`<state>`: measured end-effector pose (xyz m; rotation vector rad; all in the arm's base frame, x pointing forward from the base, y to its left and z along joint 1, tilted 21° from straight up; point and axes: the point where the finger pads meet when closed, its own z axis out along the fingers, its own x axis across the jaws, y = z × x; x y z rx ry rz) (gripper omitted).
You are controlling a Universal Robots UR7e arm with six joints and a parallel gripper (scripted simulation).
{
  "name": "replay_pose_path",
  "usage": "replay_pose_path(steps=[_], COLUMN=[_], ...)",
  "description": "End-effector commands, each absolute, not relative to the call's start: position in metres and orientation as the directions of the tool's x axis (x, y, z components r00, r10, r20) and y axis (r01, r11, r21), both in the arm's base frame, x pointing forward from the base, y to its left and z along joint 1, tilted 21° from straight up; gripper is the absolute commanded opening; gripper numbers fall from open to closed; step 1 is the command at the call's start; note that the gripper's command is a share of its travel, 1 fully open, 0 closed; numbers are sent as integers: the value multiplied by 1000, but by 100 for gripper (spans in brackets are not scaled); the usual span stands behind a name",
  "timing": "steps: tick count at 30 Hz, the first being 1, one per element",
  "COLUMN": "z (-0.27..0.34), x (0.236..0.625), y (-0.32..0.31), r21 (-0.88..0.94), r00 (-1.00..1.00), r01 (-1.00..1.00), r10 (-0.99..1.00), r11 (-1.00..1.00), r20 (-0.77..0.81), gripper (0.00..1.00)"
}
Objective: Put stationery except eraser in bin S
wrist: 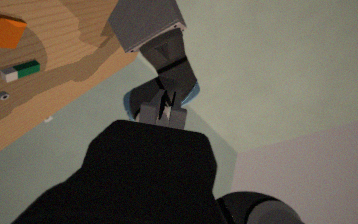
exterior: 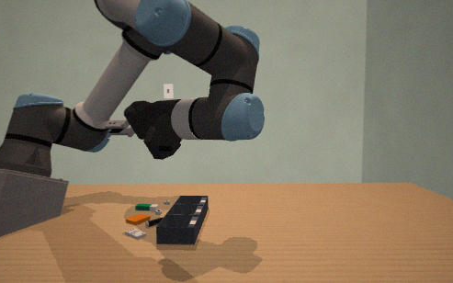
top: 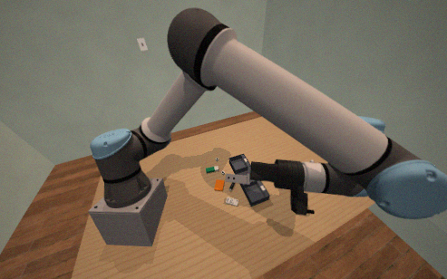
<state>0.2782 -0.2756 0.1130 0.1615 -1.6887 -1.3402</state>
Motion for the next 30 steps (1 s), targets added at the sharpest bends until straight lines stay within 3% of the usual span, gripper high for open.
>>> replay_pose_path(steps=[1,12,30], z=[79,94,111], x=[286,285,289], y=[-265,-250,-210], r21=[816,714,350], r00=[-549,-557,-535], r01=[423,470,648], r10=[-605,-454,77], r11=[393,519,676], r20=[577,696,841], gripper=[31,31,31])
